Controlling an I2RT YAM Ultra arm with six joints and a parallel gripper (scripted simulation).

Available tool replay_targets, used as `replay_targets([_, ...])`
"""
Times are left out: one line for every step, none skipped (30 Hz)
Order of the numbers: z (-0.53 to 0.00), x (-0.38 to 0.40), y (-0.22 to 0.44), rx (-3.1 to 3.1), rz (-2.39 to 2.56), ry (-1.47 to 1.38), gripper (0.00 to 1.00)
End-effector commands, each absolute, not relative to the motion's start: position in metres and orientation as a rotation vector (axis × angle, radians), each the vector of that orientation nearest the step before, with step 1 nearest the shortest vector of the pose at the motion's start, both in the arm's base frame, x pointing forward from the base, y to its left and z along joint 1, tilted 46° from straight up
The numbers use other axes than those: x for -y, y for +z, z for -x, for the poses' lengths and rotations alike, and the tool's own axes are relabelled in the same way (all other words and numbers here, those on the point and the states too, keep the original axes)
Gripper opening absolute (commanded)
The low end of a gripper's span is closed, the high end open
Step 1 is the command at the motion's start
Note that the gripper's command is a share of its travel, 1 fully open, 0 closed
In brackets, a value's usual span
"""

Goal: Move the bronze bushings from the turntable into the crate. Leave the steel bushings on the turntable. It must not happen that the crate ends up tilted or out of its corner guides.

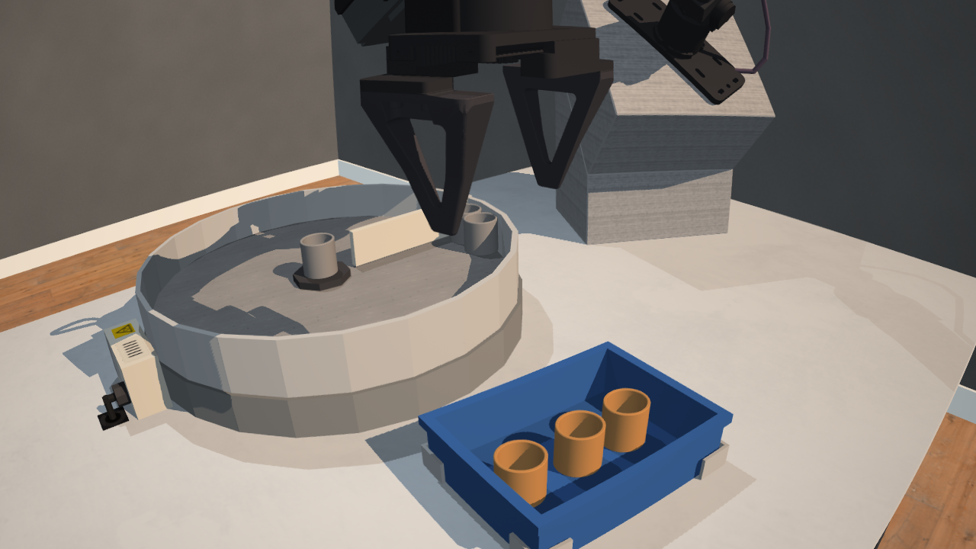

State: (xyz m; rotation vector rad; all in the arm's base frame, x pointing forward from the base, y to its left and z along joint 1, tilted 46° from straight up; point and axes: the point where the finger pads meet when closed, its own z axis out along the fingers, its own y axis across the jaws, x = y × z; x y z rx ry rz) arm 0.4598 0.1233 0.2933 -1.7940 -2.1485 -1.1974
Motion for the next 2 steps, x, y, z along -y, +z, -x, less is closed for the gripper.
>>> replay_targets([-0.4636, -0.1139, 0.2935, 2.141, 1.817, -1.191, 1.0])
replay_targets([-0.4636, -0.1139, 0.2935, 2.141, 1.817, -1.191, 1.0])
